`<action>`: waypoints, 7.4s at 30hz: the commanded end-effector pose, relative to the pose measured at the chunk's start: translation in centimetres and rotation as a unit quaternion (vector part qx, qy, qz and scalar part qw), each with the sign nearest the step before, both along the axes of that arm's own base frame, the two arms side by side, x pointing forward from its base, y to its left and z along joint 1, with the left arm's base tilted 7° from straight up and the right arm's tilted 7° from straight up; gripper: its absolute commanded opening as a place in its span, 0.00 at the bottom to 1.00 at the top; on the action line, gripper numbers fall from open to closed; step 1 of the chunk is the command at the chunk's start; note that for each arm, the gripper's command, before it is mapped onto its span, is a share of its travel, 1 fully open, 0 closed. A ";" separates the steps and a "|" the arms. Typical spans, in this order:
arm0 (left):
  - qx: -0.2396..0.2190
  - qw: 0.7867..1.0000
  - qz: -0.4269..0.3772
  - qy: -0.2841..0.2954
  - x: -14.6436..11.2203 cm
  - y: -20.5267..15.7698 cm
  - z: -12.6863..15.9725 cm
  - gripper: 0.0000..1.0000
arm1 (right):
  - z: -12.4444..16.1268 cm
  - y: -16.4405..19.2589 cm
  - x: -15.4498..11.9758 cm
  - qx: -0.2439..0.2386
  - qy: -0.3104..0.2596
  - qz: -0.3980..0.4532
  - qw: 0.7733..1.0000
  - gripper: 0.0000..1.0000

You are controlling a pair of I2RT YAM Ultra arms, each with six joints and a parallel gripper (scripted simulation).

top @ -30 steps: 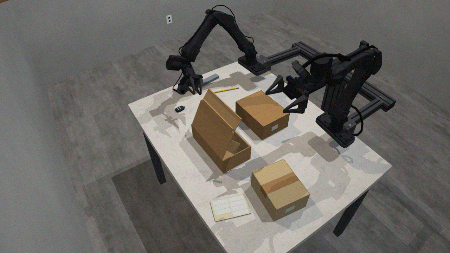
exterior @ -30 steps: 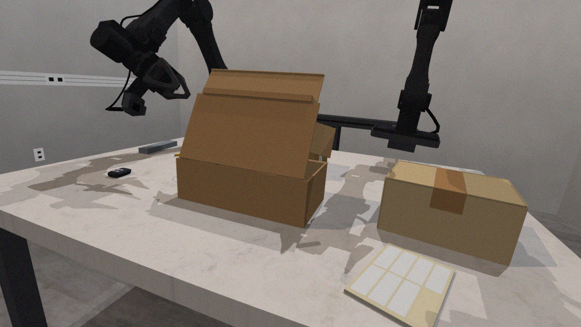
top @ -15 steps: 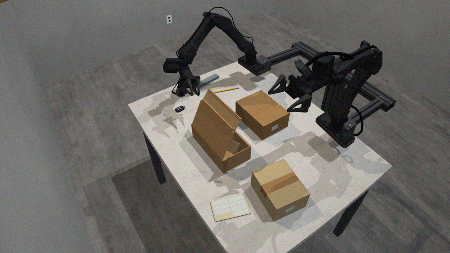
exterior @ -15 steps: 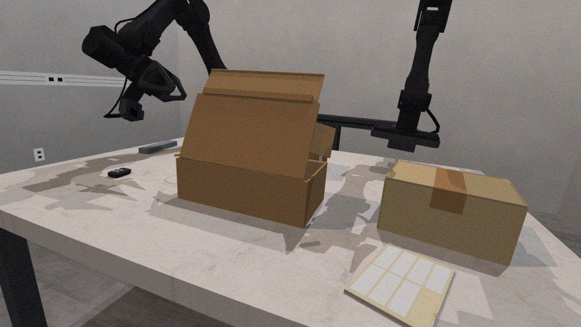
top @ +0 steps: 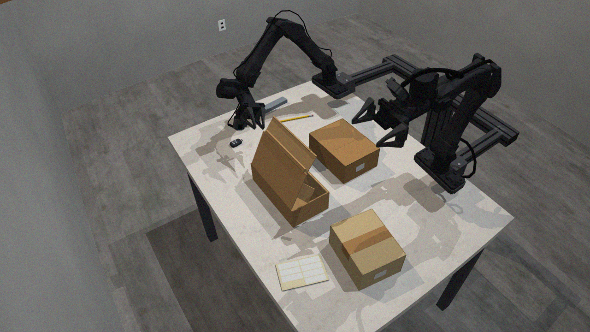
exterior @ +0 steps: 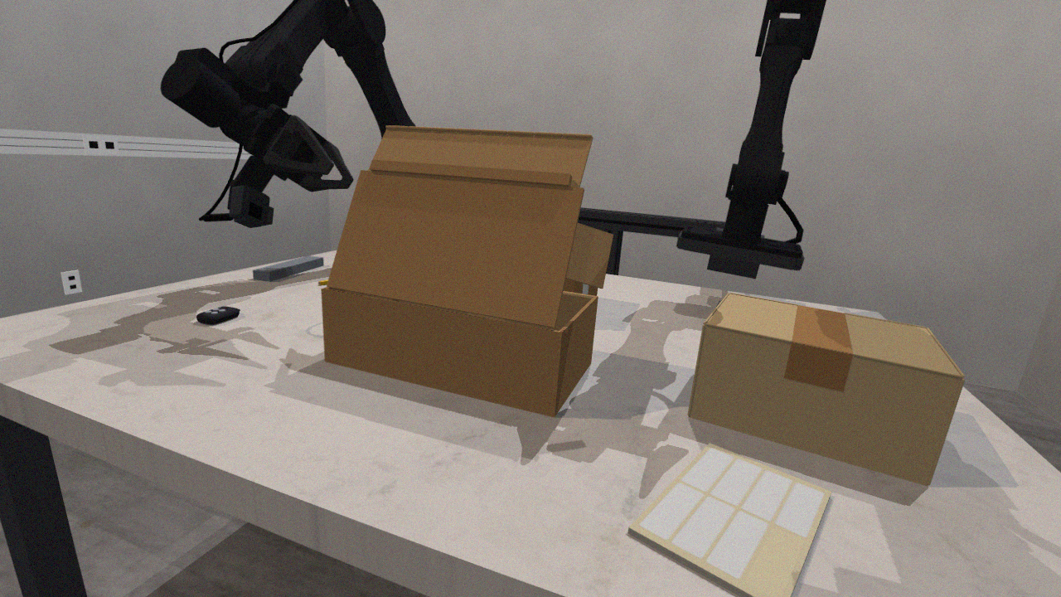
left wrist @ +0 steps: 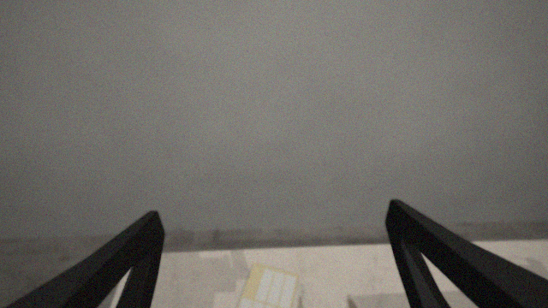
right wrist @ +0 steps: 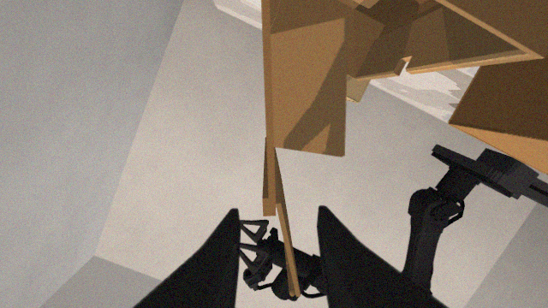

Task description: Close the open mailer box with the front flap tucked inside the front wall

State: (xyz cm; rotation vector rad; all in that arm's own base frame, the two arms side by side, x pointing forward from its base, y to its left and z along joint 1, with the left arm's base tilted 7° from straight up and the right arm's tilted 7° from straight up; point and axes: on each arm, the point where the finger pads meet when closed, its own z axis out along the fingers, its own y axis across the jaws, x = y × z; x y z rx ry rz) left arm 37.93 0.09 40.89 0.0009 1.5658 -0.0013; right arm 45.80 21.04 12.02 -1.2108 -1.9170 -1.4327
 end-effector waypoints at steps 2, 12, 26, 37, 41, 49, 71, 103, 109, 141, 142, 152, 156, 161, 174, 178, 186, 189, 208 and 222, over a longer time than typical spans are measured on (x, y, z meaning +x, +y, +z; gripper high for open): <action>0.001 1.000 -0.007 -0.020 -0.8 -0.3 2.1 1.00 | 0.5 0.8 0.7 0.007 -0.016 0.003 1.000 0.38; 0.001 1.000 -0.007 -0.020 -0.8 -0.3 2.1 1.00 | -2.3 1.9 0.2 0.000 0.012 -0.001 1.000 0.38; 0.001 1.000 -0.007 -0.020 -0.8 -0.3 2.1 1.00 | -2.2 3.3 0.4 0.002 0.005 0.000 1.000 0.38; 0.001 1.000 -0.007 -0.020 -0.8 -0.3 2.1 1.00 | -0.8 4.5 1.0 0.009 -0.015 0.002 1.000 0.38; 0.001 1.000 -0.007 -0.020 -0.8 -0.3 2.1 1.00 | -1.9 5.0 1.5 0.004 -0.010 -0.001 1.000 0.38; 0.001 1.000 -0.007 -0.020 -0.8 -0.3 2.1 1.00 | -0.9 5.0 1.6 0.011 -0.018 0.000 1.000 0.01; 0.001 1.000 -0.007 -0.020 -0.8 -0.3 2.1 0.01 | -1.3 4.9 1.2 0.009 -0.006 0.000 1.000 0.01; 0.410 0.877 -0.240 0.070 12.0 -8.3 -16.8 0.01 | -1.3 4.9 1.2 0.009 -0.006 0.000 1.000 0.01; 0.471 0.824 -0.305 0.074 12.9 -10.0 -22.8 0.01 | -1.3 4.9 1.2 0.009 -0.006 0.000 1.000 0.01; 0.526 0.760 -0.375 0.068 11.8 -12.3 -30.9 0.01 | -1.3 4.9 1.2 0.009 -0.006 0.000 1.000 0.01; 0.527 0.760 -0.373 0.067 11.8 -12.4 -30.9 0.01 | -1.3 4.9 1.2 0.009 -0.006 0.000 1.000 0.01; 0.528 0.761 -0.371 0.064 11.0 -13.0 -31.2 0.01 | -1.3 4.9 1.2 0.009 -0.006 0.000 1.000 0.01; 0.528 0.761 -0.372 0.062 10.8 -13.3 -31.2 0.01 | -1.3 4.9 1.2 0.009 -0.006 0.001 1.000 0.01; 0.522 0.760 -0.381 0.068 10.2 -13.7 -32.2 0.01 | -1.3 4.9 1.2 0.009 -0.006 0.001 1.000 0.01; 0.524 0.759 -0.380 0.067 10.0 -14.0 -32.8 0.01 | -1.3 5.0 1.2 0.009 -0.006 0.001 1.000 0.01; 0.527 0.761 -0.374 0.059 9.7 -14.3 -32.1 0.01 | -1.3 5.0 1.1 0.009 -0.006 0.002 1.000 0.01; 0.521 0.758 -0.386 0.071 8.7 -14.8 -33.4 0.01 | -1.3 5.2 1.0 0.009 -0.006 0.004 1.000 0.01; 0.519 0.758 -0.388 0.070 8.9 -14.9 -33.4 0.01 | -1.3 5.2 1.0 0.009 -0.006 0.004 1.000 0.01; 0.519 0.759 -0.388 0.065 8.4 -15.4 -33.5 0.01 | -1.3 5.2 1.0 0.009 -0.006 0.004 1.000 0.01; 0.517 0.757 -0.393 0.069 7.7 -15.9 -33.8 0.01 | -1.3 5.2 1.0 0.009 -0.006 0.004 1.000 0.01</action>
